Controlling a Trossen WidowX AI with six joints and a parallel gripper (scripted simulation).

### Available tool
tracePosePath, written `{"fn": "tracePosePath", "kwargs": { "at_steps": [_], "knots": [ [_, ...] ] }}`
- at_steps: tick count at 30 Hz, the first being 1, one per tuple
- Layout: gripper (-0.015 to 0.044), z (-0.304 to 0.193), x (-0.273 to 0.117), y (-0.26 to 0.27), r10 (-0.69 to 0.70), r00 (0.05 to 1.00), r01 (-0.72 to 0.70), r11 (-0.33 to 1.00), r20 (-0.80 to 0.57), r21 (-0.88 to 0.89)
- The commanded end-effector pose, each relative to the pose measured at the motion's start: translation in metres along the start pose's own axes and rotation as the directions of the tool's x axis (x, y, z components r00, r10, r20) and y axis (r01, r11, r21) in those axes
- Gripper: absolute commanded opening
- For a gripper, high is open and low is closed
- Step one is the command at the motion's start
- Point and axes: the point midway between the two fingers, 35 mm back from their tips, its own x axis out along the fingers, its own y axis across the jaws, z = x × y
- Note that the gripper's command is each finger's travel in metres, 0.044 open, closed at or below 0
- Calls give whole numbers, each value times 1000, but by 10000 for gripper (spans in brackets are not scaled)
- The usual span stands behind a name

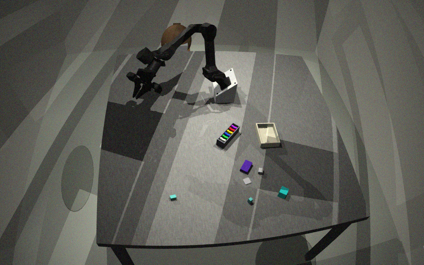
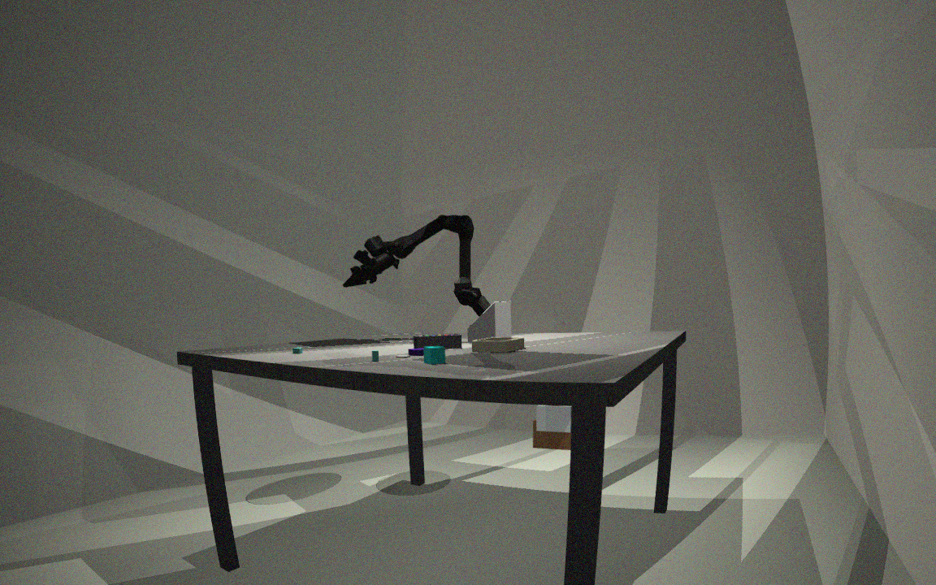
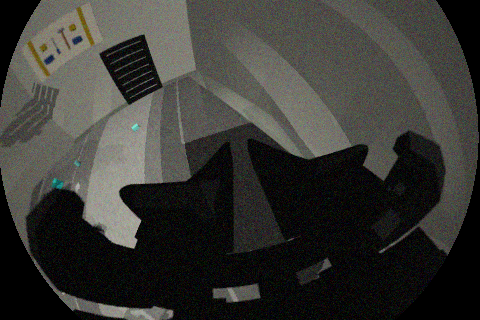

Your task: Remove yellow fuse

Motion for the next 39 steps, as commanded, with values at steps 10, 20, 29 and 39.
{"fn": "tracePosePath", "kwargs": {
  "at_steps": [10, 20, 29, 39],
  "knots": [
    [74, -69, 57, 187, 433, 805, -438, 895, -406, 87],
    [74, -117, 1, 336, 450, 485, -756, 647, -750, -100],
    [74, -147, -83, 412, 143, 449, -882, 229, -882, -412],
    [74, -149, -94, 421, 89, 479, -874, 146, -873, -464]
  ]
}}
